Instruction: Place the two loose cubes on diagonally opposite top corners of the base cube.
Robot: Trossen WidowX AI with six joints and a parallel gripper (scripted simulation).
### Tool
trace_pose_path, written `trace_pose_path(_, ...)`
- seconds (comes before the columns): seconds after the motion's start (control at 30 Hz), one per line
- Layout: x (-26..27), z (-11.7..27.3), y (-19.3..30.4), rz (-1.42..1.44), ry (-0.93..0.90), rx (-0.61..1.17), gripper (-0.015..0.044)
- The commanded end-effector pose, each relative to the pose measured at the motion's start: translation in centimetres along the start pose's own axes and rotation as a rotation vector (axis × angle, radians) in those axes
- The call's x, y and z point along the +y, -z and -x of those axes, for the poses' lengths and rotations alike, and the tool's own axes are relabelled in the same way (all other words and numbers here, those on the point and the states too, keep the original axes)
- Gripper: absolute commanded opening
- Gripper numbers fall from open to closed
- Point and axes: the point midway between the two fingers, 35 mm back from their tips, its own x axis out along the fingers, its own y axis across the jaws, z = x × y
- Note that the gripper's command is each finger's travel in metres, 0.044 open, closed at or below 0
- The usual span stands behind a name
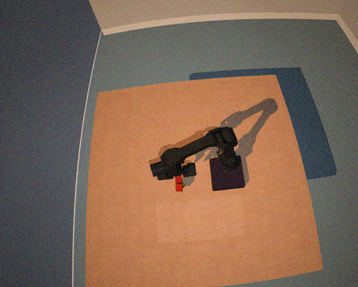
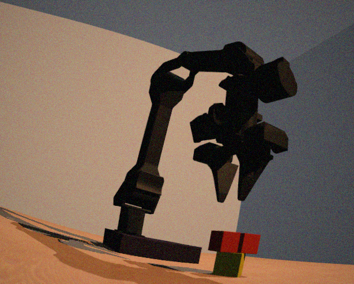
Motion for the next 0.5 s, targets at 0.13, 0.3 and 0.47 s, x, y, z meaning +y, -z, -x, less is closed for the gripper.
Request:
trace_pose_path(0.13,0.0,0.2,0.2,0.000,0.001,0.000,0.0400)
trace_pose_path(0.3,-1.0,0.3,6.2,0.000,0.002,0.005,0.0400)
trace_pose_path(0.47,-3.7,0.5,12.7,0.000,0.004,0.010,0.0400)
